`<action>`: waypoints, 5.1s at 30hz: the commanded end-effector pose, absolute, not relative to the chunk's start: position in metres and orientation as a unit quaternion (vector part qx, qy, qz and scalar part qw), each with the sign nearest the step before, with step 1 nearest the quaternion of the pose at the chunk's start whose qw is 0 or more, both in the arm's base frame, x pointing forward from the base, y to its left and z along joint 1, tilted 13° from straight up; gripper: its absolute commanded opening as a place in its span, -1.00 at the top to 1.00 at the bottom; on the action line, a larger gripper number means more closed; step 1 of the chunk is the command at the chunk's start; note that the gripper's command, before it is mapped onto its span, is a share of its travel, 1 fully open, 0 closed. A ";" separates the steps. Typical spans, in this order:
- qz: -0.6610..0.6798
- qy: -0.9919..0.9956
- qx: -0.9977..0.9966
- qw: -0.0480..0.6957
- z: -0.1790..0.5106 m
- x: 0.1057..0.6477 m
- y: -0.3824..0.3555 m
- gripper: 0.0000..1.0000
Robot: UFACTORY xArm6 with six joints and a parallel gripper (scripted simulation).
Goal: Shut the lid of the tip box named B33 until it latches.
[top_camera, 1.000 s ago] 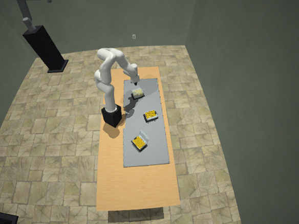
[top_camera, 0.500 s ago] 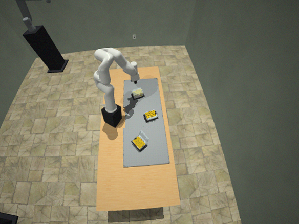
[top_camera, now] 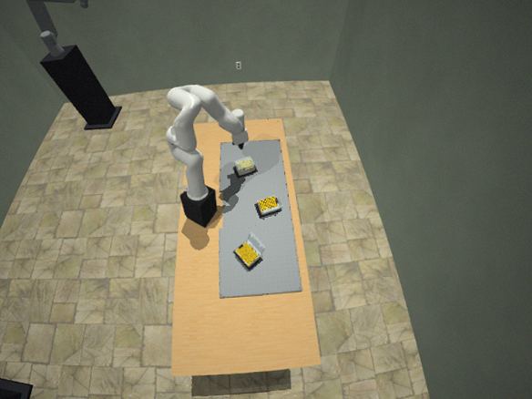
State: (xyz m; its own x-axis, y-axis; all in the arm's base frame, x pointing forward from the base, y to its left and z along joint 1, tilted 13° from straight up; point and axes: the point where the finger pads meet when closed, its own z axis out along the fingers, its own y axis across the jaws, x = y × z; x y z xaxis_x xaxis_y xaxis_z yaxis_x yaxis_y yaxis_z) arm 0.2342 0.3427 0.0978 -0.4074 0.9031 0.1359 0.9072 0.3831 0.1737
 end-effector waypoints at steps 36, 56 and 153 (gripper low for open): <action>-0.112 -0.831 -0.544 0.009 0.072 0.247 0.327 1.00; -0.112 -0.831 -0.544 0.009 0.033 0.265 0.303 1.00; -0.112 -0.831 -0.544 0.009 -0.026 0.277 0.300 1.00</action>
State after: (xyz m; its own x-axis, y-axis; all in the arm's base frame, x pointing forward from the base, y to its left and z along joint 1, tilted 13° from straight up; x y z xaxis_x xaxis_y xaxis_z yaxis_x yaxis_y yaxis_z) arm 0.2768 0.2999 -0.0254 -0.4071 0.9031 0.1365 0.9071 0.3822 0.1762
